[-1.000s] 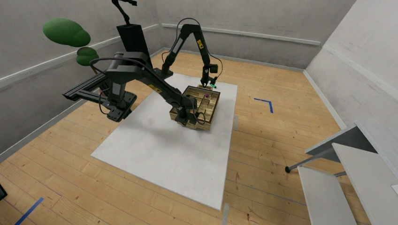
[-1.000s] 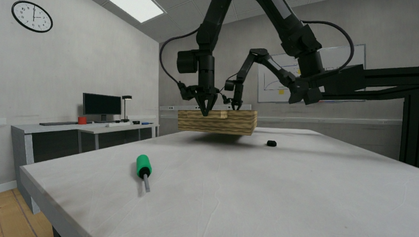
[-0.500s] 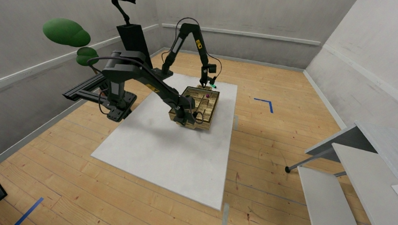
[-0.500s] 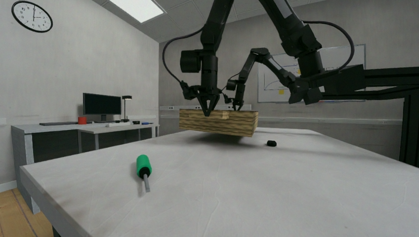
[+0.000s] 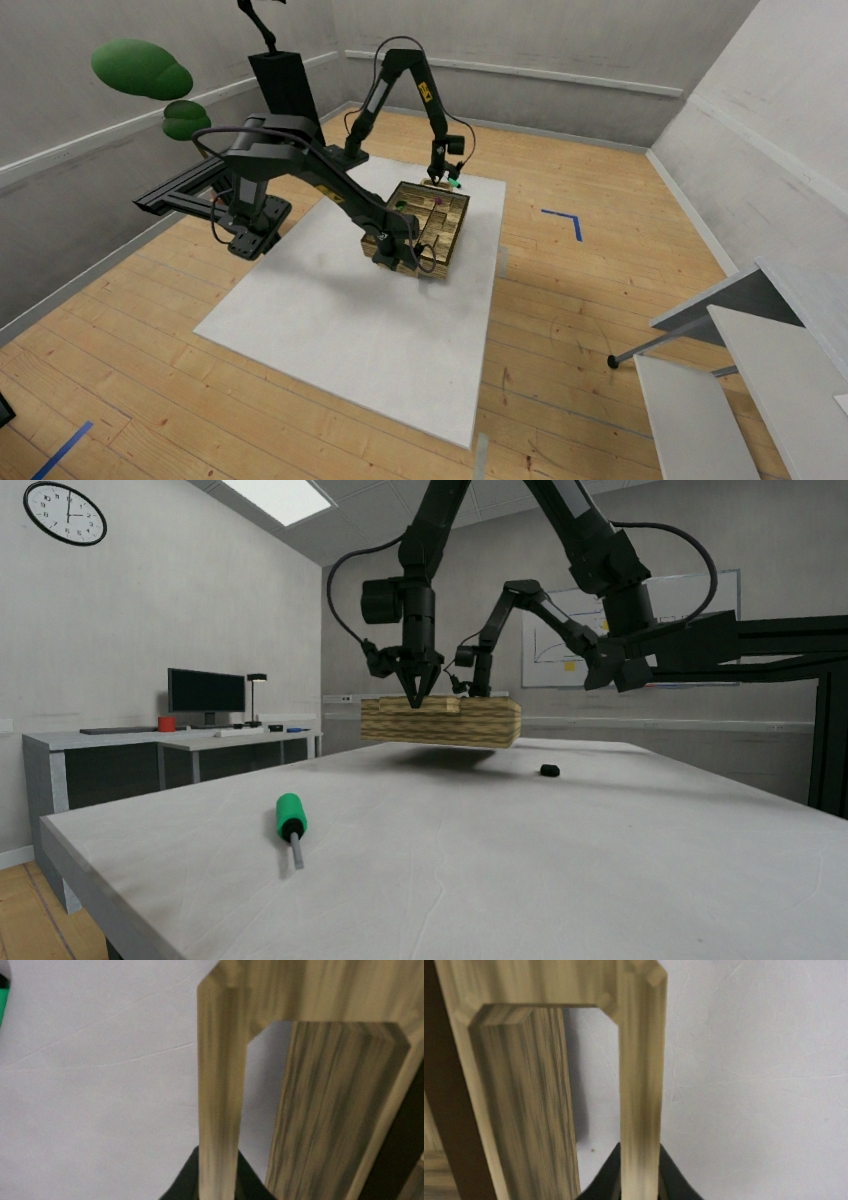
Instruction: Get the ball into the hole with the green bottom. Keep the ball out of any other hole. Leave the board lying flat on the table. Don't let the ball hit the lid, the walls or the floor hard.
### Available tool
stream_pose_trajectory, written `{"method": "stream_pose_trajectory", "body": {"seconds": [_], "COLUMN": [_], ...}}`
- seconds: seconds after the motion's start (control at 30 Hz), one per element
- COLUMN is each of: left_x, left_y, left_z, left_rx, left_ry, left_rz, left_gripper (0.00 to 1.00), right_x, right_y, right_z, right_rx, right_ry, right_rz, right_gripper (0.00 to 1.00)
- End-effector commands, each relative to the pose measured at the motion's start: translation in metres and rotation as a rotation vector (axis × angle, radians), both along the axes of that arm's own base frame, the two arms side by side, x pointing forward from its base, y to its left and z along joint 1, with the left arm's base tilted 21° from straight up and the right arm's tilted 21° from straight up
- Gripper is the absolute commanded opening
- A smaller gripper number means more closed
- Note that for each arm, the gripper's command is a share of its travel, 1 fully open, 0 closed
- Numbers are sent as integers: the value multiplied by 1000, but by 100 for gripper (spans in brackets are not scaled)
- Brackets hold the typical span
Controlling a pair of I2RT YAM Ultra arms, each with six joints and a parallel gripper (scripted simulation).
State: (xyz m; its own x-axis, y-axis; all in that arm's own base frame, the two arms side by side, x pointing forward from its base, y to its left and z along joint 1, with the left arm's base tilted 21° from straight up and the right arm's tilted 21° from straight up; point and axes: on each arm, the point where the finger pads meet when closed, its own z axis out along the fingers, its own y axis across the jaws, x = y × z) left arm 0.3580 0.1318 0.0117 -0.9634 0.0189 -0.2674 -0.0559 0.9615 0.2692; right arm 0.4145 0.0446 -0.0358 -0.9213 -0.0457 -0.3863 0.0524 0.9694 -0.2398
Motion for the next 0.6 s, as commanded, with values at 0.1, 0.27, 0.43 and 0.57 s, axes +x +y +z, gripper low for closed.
{"method": "stream_pose_trajectory", "body": {"seconds": [0.1,0.27,0.43,0.57], "left_x": [29,15,11,17], "left_y": [-4,-6,-6,-10], "left_z": [15,8,22,21], "left_rx": [-42,-26,18,-37], "left_ry": [-102,-82,-79,-65], "left_rz": [-53,-25,-6,-52], "left_gripper": [0,0,0,0], "right_x": [20,30,27,13], "right_y": [18,28,17,11], "right_z": [47,52,40,42], "right_rx": [-46,4,31,-33], "right_ry": [-111,-156,-148,-82], "right_rz": [23,58,60,2], "right_gripper": [0,0,0,0]}}
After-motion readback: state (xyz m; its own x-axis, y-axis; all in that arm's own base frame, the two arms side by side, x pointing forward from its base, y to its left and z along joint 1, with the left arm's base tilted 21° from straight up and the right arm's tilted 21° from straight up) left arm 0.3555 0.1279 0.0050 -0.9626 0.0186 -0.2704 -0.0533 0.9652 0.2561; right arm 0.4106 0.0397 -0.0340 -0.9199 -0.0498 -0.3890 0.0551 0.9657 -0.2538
